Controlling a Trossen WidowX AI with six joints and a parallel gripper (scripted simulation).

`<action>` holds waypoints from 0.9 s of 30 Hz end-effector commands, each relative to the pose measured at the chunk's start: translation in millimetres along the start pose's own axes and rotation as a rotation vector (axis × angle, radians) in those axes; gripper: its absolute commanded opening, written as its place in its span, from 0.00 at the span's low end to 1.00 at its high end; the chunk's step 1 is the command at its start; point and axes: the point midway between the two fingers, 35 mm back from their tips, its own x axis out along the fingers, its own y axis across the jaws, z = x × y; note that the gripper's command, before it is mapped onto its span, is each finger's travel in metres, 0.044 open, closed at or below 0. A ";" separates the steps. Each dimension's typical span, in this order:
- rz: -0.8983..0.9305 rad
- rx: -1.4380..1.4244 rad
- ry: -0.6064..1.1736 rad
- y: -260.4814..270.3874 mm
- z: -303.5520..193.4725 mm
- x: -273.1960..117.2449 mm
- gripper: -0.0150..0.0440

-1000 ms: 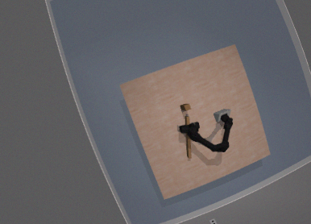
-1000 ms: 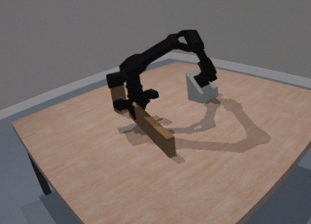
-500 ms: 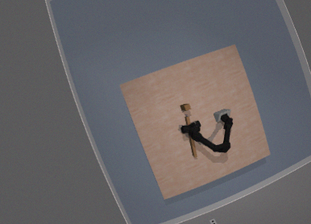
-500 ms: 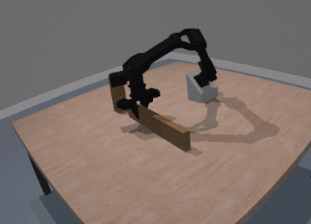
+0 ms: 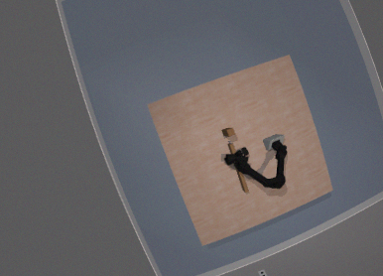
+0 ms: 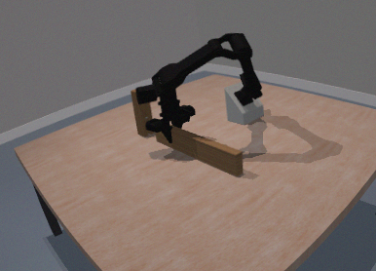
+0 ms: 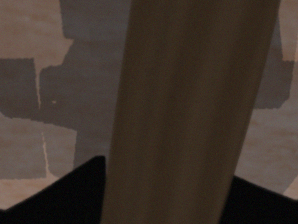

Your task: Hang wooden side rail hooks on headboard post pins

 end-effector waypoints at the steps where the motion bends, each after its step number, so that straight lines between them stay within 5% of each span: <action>1: 0.004 -0.016 -0.001 4.6 2.8 -0.5 0.25; 27: 0.004 -0.016 -0.001 4.4 1.3 -1.3 0.25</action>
